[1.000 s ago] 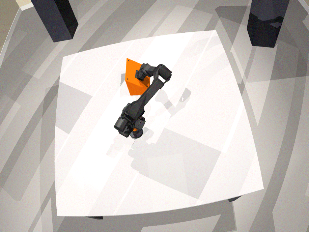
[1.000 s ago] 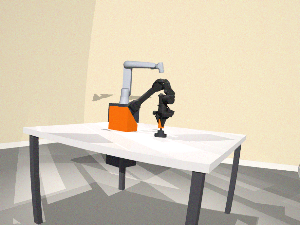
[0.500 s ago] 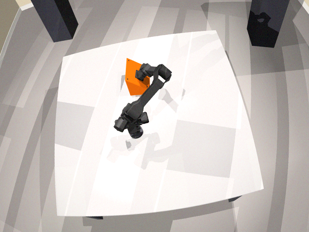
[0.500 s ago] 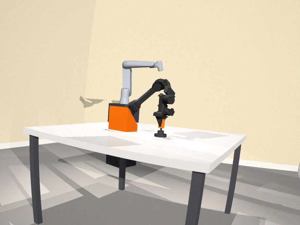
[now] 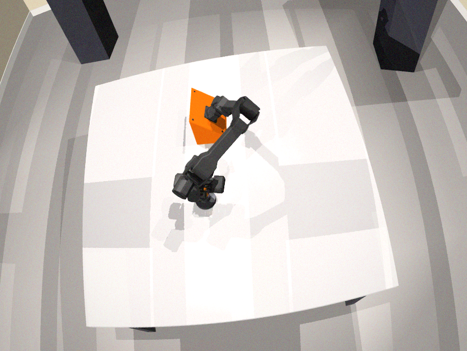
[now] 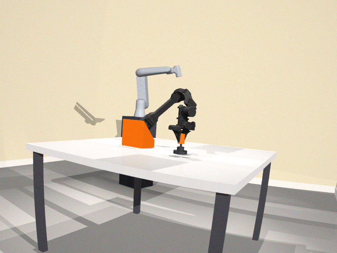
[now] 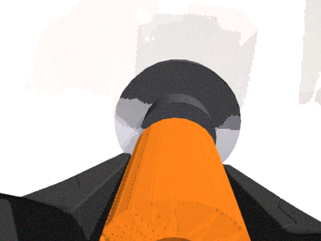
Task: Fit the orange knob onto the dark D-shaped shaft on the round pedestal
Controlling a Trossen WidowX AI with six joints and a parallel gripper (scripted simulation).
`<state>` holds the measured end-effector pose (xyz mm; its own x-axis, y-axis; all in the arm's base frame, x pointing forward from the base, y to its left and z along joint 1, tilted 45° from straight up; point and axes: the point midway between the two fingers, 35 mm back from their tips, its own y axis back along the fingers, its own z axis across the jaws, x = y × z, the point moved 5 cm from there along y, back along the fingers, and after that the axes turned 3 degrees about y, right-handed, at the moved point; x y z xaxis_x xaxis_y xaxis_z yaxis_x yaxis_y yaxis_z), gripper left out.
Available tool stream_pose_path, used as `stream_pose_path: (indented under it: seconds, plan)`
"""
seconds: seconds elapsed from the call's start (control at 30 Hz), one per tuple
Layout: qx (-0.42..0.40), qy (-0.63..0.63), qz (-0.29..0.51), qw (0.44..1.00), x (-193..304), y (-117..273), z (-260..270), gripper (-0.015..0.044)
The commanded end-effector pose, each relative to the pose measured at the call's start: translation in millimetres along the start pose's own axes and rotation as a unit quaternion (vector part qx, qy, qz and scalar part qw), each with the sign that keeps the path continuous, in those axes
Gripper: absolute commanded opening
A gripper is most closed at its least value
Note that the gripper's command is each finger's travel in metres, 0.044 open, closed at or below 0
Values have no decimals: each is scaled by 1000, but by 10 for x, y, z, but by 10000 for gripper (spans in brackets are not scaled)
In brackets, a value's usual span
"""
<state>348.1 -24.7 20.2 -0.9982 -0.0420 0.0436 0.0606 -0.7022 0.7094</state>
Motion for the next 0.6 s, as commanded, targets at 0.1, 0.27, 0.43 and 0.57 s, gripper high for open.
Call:
stream_pose_path:
  seconds: [0.1,0.27,0.43,0.57]
  plan:
    - [0,-5,-3,1000,-17,-18,1,0]
    - [0,-5,-3,1000,-13,-22,-1,0]
    - [0,-5,-3,1000,-11,-27,-3,0]
    - [0,-5,-3,1000,-2,6,-18,0]
